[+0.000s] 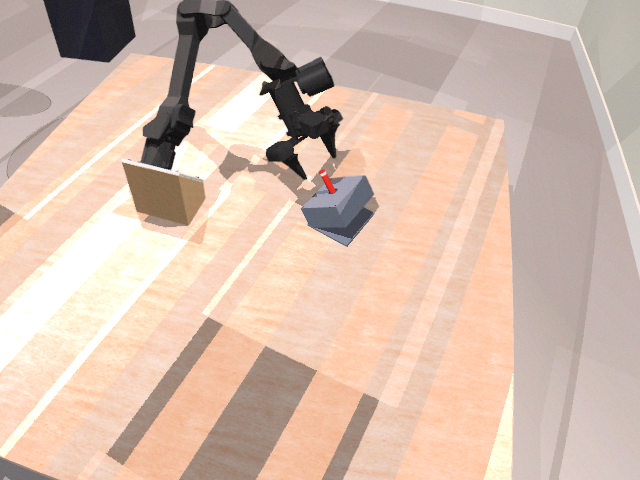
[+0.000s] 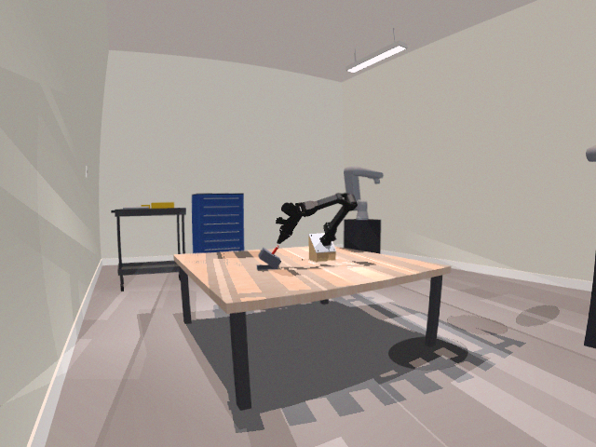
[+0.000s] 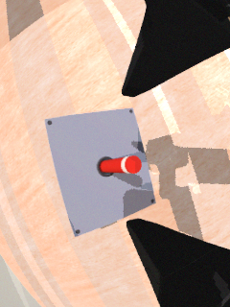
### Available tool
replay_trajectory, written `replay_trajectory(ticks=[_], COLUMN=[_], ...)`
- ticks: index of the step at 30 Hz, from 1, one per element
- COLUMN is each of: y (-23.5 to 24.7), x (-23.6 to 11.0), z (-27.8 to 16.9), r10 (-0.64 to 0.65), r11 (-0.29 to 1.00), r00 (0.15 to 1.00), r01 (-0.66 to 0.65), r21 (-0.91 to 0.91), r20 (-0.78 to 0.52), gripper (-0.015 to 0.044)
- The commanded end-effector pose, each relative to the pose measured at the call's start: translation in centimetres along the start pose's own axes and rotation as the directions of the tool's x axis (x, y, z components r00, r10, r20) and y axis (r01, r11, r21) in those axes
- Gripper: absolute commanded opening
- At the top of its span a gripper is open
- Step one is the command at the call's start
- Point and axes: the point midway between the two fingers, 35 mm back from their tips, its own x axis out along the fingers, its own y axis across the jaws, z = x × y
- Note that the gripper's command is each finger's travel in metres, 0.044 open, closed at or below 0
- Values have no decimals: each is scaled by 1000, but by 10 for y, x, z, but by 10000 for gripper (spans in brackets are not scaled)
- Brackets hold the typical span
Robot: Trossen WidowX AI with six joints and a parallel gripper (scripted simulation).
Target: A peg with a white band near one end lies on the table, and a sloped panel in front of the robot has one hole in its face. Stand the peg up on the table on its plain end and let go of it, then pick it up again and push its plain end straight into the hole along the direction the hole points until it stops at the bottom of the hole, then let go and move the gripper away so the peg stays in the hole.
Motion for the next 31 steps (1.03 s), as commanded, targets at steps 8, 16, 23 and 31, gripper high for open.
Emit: replay_trajectory(ticks=[8,16,23,31], y=[1,-2,-4,-5], x=[-22,-37,-46,-53], z=[2,1,1,0], r10=[7,7,7,7], r11=[1000,1000,1000,1000], r00=[1000,1000,1000,1000], r01=[-7,-7,-7,-7], r21=[-7,-4,-3,-2], r20=[7,7,6,6], gripper=[440,440,440,440])
